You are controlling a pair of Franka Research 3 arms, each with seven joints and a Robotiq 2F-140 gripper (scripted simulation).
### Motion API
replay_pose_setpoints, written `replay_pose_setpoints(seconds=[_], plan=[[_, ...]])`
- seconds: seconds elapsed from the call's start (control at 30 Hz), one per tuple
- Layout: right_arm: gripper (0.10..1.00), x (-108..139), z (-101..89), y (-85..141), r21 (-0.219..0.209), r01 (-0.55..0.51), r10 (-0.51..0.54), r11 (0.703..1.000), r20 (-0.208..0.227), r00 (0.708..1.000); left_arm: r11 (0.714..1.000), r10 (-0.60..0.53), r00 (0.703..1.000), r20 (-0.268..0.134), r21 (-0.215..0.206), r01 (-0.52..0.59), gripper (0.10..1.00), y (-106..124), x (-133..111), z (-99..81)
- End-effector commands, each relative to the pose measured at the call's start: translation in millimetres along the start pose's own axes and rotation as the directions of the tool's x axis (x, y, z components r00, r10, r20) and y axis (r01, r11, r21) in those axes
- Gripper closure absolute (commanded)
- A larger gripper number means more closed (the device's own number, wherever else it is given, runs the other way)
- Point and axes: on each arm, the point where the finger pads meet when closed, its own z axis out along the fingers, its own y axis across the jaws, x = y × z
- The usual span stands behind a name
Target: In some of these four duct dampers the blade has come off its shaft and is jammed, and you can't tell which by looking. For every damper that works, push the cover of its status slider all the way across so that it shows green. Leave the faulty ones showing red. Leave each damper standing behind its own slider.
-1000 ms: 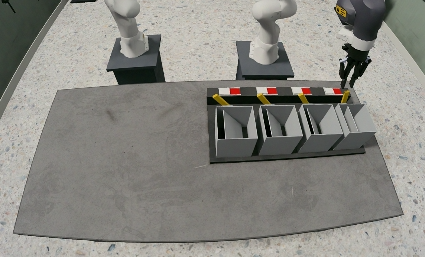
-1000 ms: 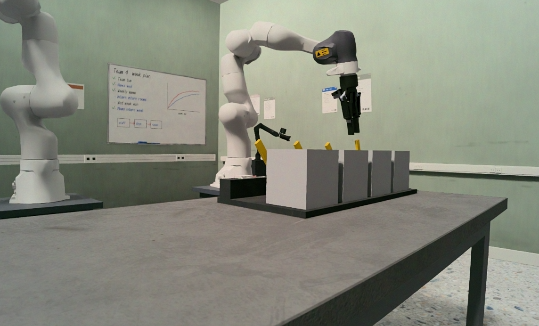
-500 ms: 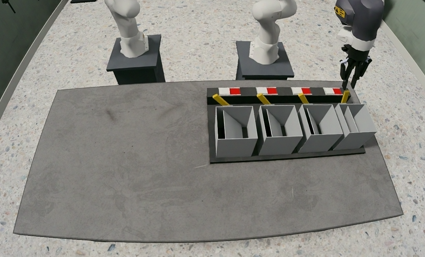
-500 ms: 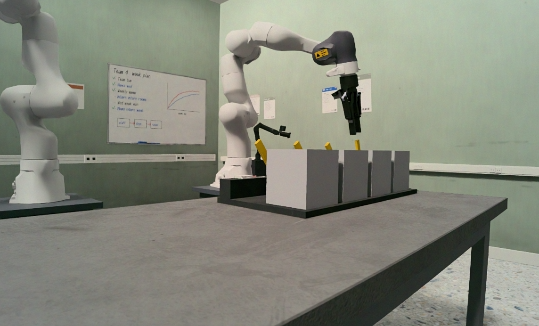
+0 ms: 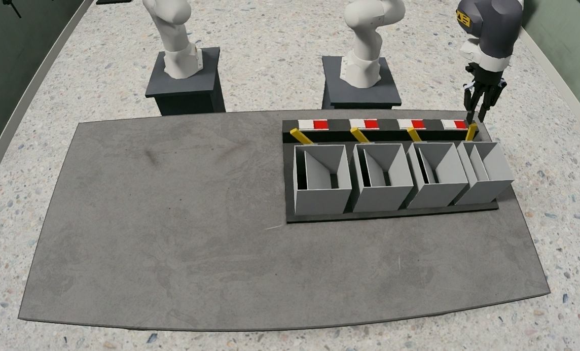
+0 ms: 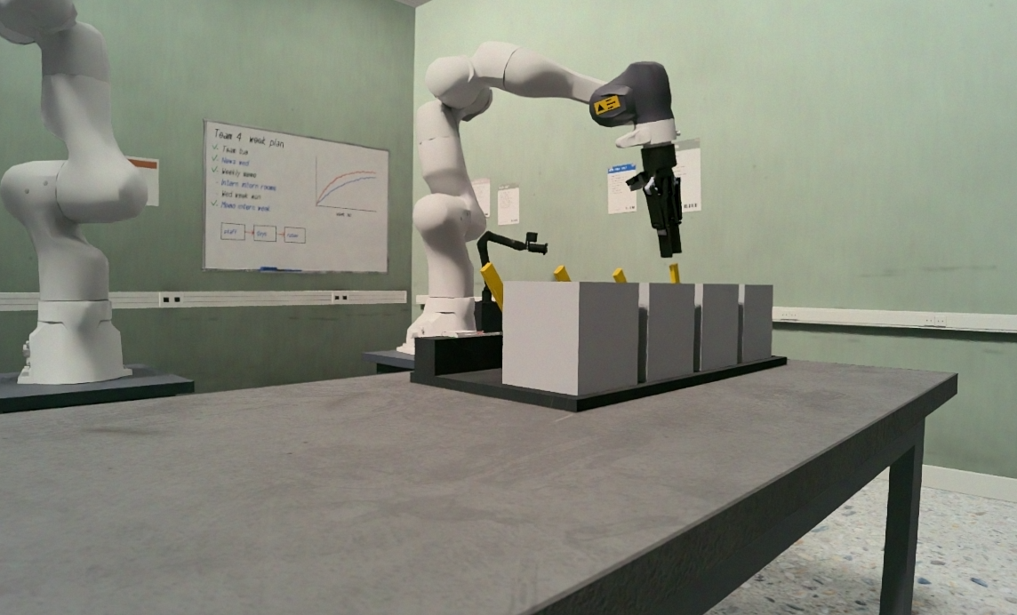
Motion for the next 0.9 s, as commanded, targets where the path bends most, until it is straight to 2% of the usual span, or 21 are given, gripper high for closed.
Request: replay_pose_setpoints(seconds=[0.0, 0.27, 0.77, 0.87], plan=[[0.098, 0, -0.3, 1, -0.001, -0.004, 0.004, 1.0, 0.0, 1.0, 1.0, -0.009, 1.0, 0.003, -0.003, 0.009, 0.795, 2, -1, 7.6], [0.098, 0, -0.3, 1, -0.001, -0.004, 0.004, 1.0, 0.0, 1.0, 1.0, -0.009, 1.0, 0.003, -0.003, 0.009, 0.795, 2, -2, 21.5], [0.098, 0, -0.3, 1, -0.001, -0.004, 0.004, 1.0, 0.0, 1.0, 1.0, -0.009, 1.0, 0.003, -0.003, 0.009, 0.795, 4, -3, 59.7], [0.098, 0, -0.3, 1, -0.001, -0.004, 0.004, 1.0, 0.0, 1.0, 1.0, -0.009, 1.0, 0.003, -0.003, 0.009, 0.795, 4, -3, 61.8]])
